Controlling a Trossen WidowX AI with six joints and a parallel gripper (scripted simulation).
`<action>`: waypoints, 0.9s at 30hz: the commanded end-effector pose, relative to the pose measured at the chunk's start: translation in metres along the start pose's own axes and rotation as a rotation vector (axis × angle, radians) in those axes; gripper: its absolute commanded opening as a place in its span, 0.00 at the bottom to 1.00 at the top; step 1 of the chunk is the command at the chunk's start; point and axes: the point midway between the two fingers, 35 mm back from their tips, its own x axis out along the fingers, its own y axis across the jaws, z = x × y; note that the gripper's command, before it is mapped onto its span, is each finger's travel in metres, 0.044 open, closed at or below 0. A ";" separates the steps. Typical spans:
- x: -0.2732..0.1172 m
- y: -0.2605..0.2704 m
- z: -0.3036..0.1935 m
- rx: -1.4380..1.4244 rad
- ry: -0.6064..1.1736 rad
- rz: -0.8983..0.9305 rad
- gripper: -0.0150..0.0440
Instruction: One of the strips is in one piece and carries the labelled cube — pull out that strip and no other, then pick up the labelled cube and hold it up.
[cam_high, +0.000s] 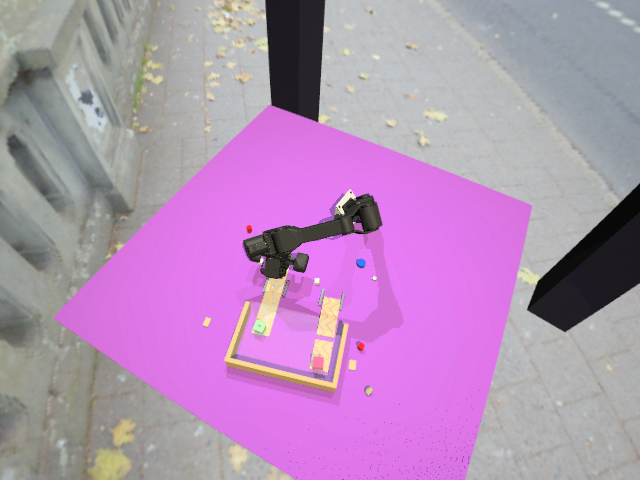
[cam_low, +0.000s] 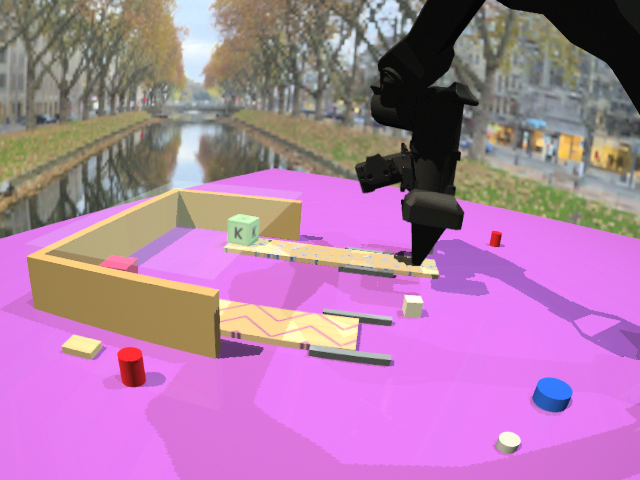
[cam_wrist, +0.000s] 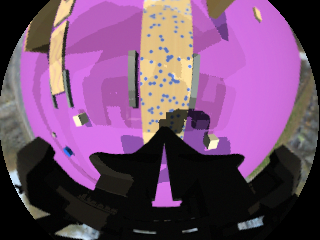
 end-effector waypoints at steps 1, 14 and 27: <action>0.006 0.000 -0.013 0.009 0.026 0.005 0.25; 0.005 -0.001 -0.032 0.010 0.027 0.005 0.25; 0.005 -0.001 -0.052 0.010 0.028 0.004 0.25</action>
